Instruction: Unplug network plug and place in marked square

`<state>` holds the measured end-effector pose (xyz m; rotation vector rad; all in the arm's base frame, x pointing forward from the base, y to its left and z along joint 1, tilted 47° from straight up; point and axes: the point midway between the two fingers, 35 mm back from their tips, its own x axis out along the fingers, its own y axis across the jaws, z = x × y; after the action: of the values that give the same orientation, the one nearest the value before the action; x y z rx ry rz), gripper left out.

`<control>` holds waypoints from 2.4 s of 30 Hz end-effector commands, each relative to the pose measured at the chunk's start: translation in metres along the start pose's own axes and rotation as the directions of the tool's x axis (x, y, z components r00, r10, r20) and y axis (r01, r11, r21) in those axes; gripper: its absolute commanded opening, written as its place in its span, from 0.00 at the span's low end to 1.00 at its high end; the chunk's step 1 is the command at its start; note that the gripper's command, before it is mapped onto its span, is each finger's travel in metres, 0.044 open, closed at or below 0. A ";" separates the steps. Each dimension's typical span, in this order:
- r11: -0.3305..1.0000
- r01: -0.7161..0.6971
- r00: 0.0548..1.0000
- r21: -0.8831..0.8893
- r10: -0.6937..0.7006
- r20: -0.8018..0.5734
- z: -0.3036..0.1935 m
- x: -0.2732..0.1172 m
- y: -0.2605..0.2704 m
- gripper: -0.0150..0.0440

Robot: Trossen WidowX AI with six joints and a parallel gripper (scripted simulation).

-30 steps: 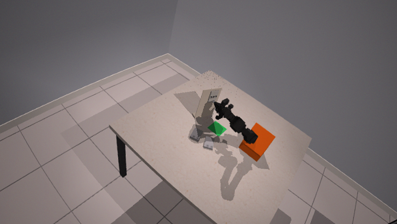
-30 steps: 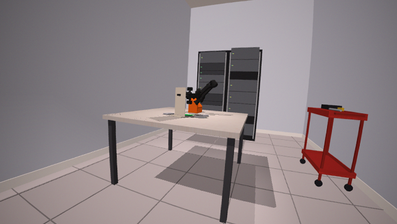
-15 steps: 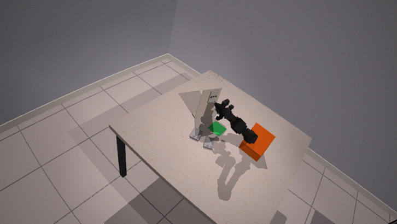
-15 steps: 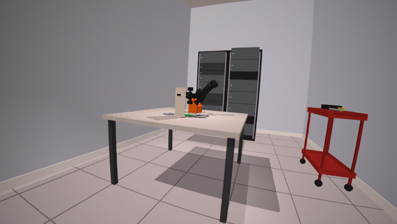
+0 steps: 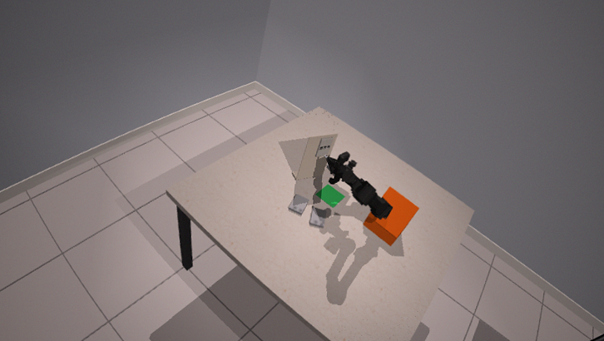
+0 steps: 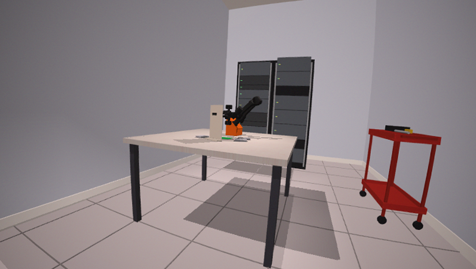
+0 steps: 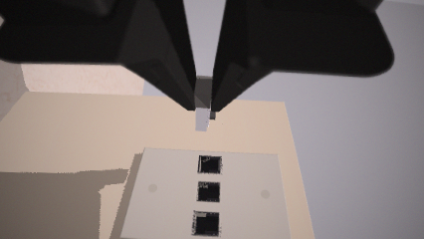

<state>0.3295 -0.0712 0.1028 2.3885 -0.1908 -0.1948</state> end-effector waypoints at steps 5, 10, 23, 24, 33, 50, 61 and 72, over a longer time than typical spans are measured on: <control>1.000 0.000 1.000 0.000 0.000 0.000 0.000 -0.001 0.006 0.25; 1.000 -0.001 1.000 0.000 0.001 0.001 -0.001 -0.002 0.014 0.25; 1.000 -0.001 1.000 0.000 0.001 0.003 -0.003 -0.009 0.036 0.25; 1.000 -0.002 1.000 -0.001 0.002 0.003 -0.003 -0.010 0.038 0.25; 1.000 -0.002 1.000 -0.001 0.002 0.004 -0.005 -0.017 0.052 0.25; 0.971 0.228 0.974 -0.077 -0.226 0.031 0.011 -0.017 0.018 0.25; 0.844 0.519 0.853 -0.134 -0.521 0.024 0.029 -0.024 -0.043 0.25; 0.674 0.720 0.676 -0.165 -0.735 -0.049 0.036 -0.045 -0.091 0.25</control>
<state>0.2916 -0.0309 0.0275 2.2167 0.7294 -0.4430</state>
